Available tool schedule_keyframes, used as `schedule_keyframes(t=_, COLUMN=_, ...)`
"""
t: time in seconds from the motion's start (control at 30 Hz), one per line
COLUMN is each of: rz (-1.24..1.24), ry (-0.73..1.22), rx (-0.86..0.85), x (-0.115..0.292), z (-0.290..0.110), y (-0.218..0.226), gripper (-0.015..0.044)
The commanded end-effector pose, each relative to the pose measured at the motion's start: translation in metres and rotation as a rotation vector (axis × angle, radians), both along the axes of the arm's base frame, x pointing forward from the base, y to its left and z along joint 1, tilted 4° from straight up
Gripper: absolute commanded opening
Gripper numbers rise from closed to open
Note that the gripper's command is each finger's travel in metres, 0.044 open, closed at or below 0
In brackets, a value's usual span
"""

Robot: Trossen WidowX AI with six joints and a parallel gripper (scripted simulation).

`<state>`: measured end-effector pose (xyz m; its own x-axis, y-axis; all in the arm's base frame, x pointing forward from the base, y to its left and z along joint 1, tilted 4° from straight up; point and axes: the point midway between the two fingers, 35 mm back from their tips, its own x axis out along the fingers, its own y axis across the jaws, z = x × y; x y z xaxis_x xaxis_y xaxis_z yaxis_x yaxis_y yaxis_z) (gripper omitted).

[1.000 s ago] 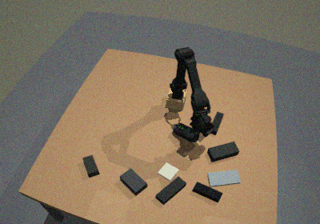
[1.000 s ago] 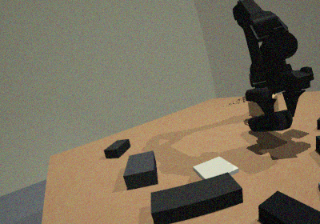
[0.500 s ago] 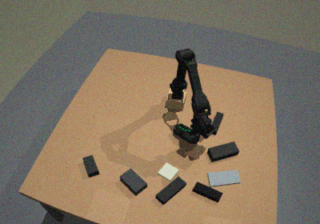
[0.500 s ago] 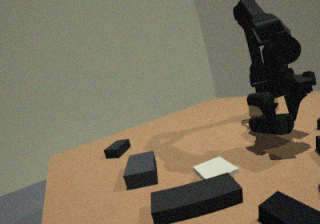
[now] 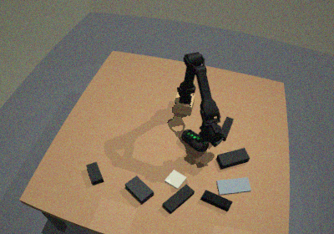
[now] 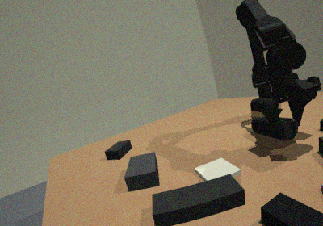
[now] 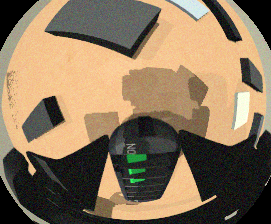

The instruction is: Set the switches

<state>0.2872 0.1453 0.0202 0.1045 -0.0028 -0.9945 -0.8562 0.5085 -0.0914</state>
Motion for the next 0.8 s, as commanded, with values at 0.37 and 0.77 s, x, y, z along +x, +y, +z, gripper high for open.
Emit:
schedule_keyframes(t=0.37, rz=-0.008, ry=0.02, rx=-0.023, x=-0.0026, z=-0.015, y=-0.004, gripper=0.0338)
schedule_keyframes(t=0.77, rz=-0.001, ry=0.003, rx=-0.003, x=0.001, z=-0.0086, y=0.0002, gripper=0.0338)
